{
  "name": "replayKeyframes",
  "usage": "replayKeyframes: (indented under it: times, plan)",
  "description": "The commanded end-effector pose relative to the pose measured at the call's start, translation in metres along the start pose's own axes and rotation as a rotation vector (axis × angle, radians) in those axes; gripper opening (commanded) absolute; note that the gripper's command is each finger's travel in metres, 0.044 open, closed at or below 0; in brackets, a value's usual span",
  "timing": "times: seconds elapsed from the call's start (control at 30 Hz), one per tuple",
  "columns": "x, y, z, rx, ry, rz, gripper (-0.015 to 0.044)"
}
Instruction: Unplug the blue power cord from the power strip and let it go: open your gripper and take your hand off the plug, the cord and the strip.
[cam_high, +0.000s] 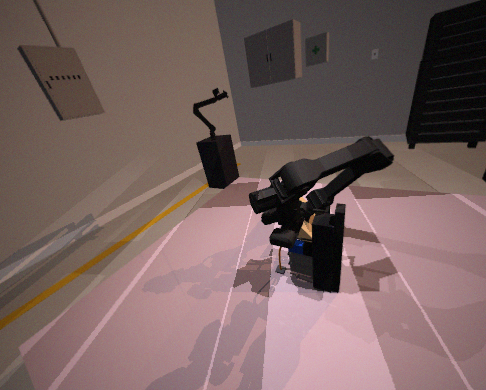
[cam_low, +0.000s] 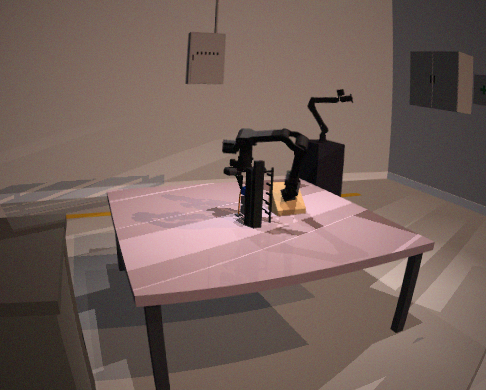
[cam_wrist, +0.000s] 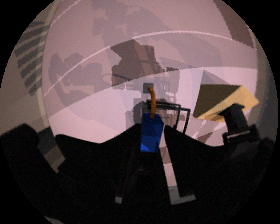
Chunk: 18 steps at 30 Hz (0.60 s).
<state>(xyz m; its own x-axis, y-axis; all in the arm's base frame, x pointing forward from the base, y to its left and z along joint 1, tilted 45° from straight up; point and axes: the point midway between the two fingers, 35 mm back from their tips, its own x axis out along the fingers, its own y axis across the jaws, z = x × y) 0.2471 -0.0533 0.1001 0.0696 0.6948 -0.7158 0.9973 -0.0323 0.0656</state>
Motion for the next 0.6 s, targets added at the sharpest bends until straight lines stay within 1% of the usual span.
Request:
replayKeyframes:
  times: [0.0,0.13,0.4,0.57]
  plan:
    - [0.003,-0.0001,-0.0015,0.003,0.002,0.006,0.016]
    - [0.0012,-0.0002,-0.0001,0.0,0.0,-0.001,0.0055]
    - [0.0012,-0.0002,-0.0001,0.0,0.0,-0.001,0.0002]
    - [0.001,0.0003,0.0038,0.0,0.0,0.0,0.0]
